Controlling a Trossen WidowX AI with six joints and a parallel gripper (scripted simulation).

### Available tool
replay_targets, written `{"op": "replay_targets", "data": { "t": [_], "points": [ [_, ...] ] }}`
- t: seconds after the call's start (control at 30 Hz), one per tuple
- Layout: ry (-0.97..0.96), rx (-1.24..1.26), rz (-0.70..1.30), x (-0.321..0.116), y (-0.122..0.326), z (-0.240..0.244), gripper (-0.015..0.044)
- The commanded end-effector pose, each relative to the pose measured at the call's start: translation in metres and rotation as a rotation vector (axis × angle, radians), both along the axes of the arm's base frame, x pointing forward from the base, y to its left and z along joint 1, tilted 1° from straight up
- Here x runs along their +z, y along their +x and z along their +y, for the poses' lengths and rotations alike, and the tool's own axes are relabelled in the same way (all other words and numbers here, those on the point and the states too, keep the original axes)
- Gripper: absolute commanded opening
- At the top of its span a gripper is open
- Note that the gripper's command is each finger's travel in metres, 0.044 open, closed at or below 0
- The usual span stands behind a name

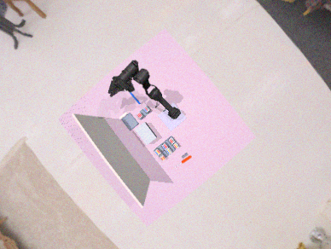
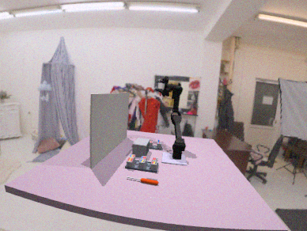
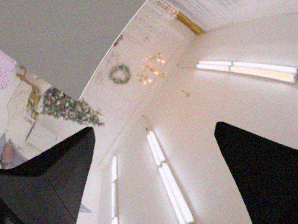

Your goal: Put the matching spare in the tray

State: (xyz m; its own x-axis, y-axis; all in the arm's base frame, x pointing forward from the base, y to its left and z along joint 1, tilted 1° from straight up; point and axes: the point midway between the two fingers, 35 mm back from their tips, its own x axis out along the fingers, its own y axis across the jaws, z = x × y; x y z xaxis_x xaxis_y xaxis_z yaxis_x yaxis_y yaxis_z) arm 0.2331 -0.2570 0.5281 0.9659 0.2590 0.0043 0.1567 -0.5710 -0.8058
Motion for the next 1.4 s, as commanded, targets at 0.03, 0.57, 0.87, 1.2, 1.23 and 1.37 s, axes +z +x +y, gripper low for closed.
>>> {"op": "replay_targets", "data": {
  "t": [0.03,0.57,0.87,1.2,1.23,1.37],
  "points": [
    [0.000,0.000,0.000,0.000,0.000,0.000,0.0440],
    [-0.683,-0.455,-0.228,0.096,-0.071,0.024,0.0440],
    [-1.236,-0.724,-0.341,0.160,-0.115,0.090,0.0440],
    [-1.892,-0.939,-0.410,0.201,-0.123,0.200,0.0440],
    [-1.945,-0.953,-0.418,0.202,-0.121,0.211,0.0440],
    [-2.172,-0.978,-0.449,0.201,-0.106,0.255,0.0440]
  ]
}}
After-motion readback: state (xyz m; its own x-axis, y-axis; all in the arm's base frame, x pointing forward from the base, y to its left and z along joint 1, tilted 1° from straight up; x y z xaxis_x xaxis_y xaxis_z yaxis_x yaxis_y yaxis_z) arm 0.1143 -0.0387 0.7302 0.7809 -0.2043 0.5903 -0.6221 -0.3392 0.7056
